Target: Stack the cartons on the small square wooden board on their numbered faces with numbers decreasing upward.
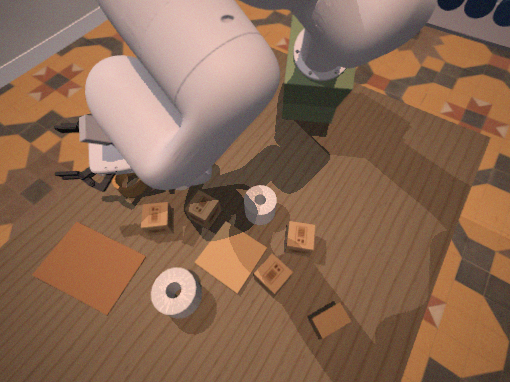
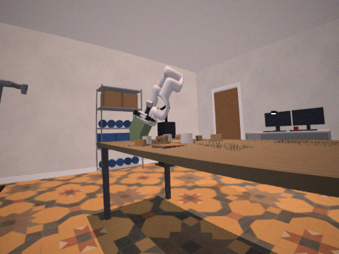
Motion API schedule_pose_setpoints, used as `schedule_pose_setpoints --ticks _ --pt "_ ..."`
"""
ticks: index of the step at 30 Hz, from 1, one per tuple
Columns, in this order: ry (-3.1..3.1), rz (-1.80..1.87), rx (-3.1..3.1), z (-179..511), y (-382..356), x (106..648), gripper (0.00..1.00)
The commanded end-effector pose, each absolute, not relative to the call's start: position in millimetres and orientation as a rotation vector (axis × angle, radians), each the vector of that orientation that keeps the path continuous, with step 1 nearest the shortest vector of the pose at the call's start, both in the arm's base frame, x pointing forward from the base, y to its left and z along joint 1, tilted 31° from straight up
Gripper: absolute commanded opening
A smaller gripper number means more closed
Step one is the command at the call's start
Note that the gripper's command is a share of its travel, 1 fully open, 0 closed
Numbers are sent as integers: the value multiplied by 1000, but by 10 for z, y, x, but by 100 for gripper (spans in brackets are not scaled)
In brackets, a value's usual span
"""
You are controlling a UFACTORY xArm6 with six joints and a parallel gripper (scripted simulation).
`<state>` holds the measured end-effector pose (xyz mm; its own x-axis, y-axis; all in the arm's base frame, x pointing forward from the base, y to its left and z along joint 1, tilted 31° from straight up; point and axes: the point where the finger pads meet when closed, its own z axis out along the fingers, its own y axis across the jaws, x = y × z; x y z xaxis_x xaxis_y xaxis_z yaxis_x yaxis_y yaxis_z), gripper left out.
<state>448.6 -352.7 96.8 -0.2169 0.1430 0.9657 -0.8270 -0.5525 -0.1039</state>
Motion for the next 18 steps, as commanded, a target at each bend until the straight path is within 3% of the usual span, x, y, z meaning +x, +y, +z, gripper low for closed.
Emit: schedule_pose_setpoints --ticks 1,18 --pt "-856 1845 1355 986 -3536 4482 100" --pt "-1230 1966 1088 1315 -3701 4260 100"
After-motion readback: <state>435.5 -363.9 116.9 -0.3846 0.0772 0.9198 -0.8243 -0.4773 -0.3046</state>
